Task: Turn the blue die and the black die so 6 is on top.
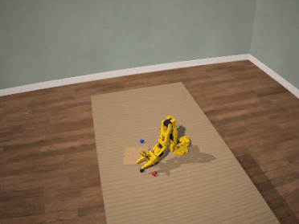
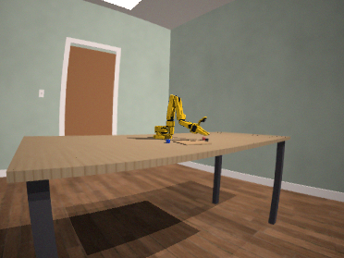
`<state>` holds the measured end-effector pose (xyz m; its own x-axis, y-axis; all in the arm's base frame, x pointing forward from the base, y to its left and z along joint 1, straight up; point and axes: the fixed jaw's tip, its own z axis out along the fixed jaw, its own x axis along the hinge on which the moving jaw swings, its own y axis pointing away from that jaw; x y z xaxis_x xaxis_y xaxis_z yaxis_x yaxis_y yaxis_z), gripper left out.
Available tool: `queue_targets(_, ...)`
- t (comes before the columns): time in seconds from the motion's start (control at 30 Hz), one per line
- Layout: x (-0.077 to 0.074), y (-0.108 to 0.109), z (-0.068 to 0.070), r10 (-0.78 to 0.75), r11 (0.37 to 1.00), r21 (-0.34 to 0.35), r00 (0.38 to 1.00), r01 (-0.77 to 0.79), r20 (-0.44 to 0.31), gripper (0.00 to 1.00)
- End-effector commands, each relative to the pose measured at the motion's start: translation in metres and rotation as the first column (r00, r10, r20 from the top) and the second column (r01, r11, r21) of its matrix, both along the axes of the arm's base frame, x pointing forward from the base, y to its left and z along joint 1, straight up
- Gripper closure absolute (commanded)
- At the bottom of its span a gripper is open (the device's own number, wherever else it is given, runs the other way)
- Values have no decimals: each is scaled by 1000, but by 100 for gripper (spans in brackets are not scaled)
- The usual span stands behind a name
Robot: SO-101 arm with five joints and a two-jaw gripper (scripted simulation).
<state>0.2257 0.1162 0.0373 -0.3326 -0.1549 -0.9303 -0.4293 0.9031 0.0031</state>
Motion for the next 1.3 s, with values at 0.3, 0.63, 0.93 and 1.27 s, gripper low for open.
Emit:
queue_targets(0.3,-1,-2,34,-3,1000,1,1000,3,14,73)
queue_targets(0.63,-1,-2,34,-3,1000,1,1000,3,14,73)
queue_targets(0.93,-1,-2,34,-3,1000,1,1000,3,14,73)
queue_targets(1.27,0,-1,41,-4,1000,13,999,3,40,73)
